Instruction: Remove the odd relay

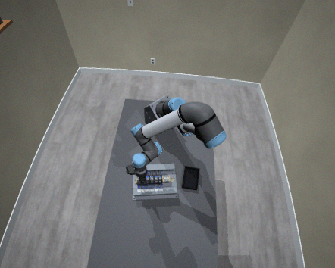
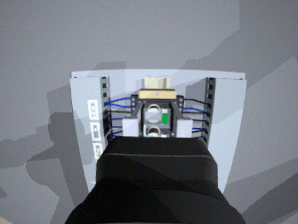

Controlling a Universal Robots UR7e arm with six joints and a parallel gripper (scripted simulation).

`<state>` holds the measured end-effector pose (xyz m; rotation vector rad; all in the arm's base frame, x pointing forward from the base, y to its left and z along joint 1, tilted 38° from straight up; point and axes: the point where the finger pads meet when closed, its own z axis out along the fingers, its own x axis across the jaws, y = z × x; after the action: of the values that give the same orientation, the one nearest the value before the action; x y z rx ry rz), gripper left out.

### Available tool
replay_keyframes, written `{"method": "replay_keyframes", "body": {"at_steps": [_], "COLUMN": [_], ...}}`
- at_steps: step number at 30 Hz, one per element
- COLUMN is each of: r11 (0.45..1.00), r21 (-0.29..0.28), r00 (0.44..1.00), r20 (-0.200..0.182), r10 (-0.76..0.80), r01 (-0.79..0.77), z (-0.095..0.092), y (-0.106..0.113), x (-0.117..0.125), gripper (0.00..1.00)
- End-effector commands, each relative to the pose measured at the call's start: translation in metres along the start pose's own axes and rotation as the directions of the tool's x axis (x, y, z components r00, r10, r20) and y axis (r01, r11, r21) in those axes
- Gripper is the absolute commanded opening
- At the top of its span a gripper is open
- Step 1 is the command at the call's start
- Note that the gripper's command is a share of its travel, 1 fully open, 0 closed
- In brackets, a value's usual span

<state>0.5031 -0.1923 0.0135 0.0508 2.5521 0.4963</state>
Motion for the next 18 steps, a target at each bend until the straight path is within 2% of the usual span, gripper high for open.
{"method": "replay_keyframes", "body": {"at_steps": [1, 18], "r11": [1.0, 1.0], "r21": [0.001, 0.001], "r00": [1.0, 0.999], "r20": [0.012, 0.038], "r10": [0.0, 0.0], "r01": [0.0, 0.0], "z": [-0.0004, -0.0006], "y": [-0.0003, -0.0003], "x": [0.0, 0.0007], "gripper": [0.0, 0.0]}}
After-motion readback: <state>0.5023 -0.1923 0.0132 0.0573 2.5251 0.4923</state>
